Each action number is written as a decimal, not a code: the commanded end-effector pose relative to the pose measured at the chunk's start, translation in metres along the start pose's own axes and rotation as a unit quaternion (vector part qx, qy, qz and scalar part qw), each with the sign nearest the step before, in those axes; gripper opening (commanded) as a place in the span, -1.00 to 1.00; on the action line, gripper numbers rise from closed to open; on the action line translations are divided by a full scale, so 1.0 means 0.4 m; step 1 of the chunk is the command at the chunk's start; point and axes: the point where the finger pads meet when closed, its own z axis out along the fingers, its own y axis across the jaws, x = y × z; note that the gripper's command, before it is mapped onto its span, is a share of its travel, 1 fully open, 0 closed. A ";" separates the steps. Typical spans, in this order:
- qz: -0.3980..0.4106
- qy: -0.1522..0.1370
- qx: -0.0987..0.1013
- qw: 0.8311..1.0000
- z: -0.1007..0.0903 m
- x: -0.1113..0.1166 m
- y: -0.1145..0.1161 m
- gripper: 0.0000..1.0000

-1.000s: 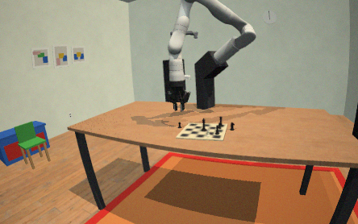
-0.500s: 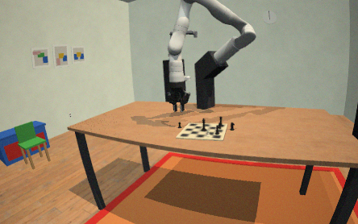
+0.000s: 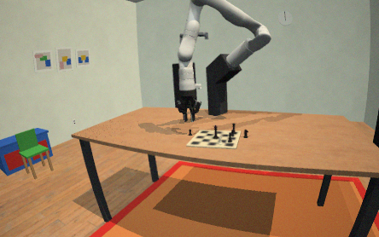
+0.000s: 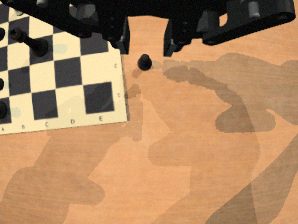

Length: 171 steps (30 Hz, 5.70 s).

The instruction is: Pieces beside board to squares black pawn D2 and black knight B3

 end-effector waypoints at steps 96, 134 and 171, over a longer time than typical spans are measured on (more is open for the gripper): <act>0.000 0.002 -0.002 1.000 0.077 -0.001 0.000 -0.33; 0.000 0.002 -0.002 1.000 0.108 -0.001 0.000 -0.33; 0.000 0.002 -0.002 1.000 0.160 -0.001 0.001 -0.33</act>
